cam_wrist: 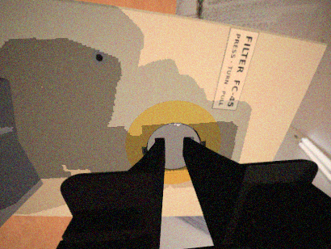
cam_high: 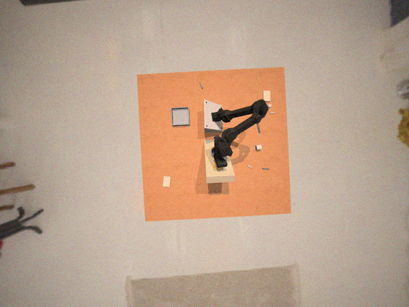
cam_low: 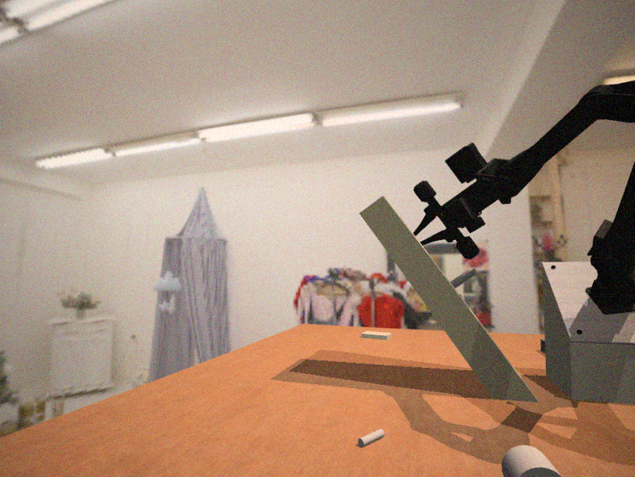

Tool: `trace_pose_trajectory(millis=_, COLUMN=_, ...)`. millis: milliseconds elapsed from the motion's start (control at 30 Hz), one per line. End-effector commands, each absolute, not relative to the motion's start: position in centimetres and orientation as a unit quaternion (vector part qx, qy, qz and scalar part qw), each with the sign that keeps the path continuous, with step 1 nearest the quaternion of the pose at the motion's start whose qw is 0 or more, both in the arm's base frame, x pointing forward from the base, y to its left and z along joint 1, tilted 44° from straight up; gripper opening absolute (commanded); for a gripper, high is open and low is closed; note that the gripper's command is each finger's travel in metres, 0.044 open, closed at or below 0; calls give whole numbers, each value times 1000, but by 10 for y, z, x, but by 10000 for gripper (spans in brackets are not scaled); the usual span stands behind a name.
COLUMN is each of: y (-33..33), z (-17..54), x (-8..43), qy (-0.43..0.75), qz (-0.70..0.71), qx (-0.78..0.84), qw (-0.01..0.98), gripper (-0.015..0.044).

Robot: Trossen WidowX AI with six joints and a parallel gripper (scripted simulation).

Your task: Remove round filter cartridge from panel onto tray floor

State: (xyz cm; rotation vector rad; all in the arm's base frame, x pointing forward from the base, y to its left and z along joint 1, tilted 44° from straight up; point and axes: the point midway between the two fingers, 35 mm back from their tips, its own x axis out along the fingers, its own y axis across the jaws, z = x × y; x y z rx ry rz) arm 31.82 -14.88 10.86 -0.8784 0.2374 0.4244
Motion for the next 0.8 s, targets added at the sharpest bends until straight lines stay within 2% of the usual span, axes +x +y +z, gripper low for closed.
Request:
trace_pose_trajectory(millis=0, y=-148, z=106, x=323, qy=102, qz=213, qx=-496, qw=836, gripper=0)
trace_pose_trajectory(millis=233, y=-149, z=106, x=320, qy=101, qz=215, qx=-504, qw=831, gripper=0)
trace_pose_trajectory(millis=767, y=-168, z=133, x=256, qy=113, qz=211, qx=-463, qw=853, gripper=0)
